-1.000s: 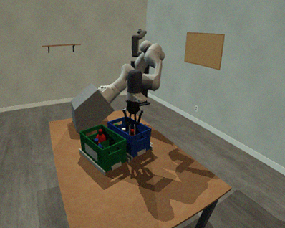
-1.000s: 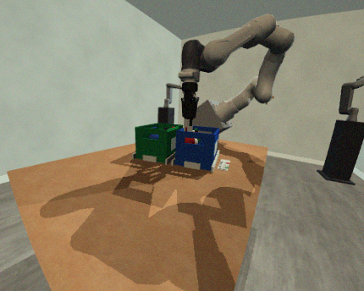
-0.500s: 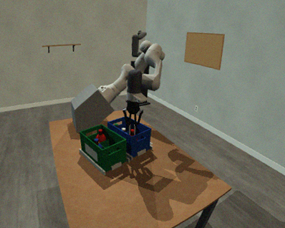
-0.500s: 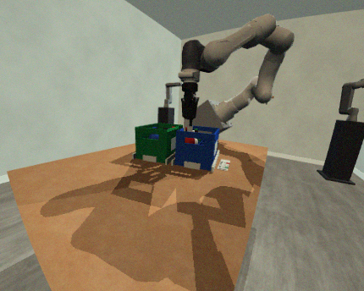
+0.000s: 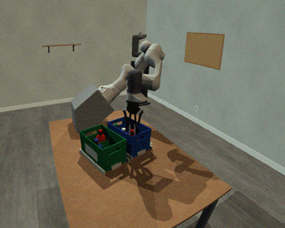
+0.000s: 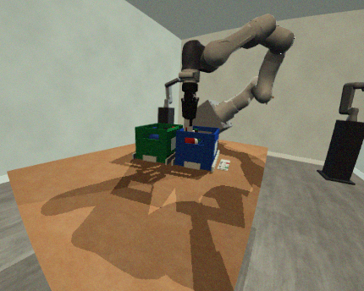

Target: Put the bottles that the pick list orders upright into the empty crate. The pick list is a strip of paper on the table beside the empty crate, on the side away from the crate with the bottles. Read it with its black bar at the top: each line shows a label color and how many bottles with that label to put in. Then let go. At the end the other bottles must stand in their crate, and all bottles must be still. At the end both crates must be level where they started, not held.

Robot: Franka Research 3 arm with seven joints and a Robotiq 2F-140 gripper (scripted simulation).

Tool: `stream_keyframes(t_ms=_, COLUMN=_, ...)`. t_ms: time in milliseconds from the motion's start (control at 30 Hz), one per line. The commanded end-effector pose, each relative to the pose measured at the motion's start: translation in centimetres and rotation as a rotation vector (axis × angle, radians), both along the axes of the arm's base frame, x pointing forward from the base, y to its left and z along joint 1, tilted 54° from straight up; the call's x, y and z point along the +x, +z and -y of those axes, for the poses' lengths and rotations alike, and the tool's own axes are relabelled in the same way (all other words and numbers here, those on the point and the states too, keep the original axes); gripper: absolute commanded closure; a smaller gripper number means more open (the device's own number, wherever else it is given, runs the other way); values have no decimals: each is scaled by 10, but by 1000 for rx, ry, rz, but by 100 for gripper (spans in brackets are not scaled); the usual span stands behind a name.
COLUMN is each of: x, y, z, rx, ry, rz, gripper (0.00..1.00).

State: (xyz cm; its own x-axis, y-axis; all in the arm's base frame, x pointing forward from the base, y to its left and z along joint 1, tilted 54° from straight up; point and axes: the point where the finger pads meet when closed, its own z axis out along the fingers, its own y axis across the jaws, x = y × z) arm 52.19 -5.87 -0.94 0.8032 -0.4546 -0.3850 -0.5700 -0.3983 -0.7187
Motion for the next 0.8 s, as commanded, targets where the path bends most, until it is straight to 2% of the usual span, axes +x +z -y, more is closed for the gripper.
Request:
stream_keyframes(t_ms=0, x=3, y=0, z=5, rx=-10, ry=-9, rz=7, gripper=100)
stream_keyframes(t_ms=767, x=4, y=-6, z=-3, rx=-10, ry=-9, rz=7, gripper=100)
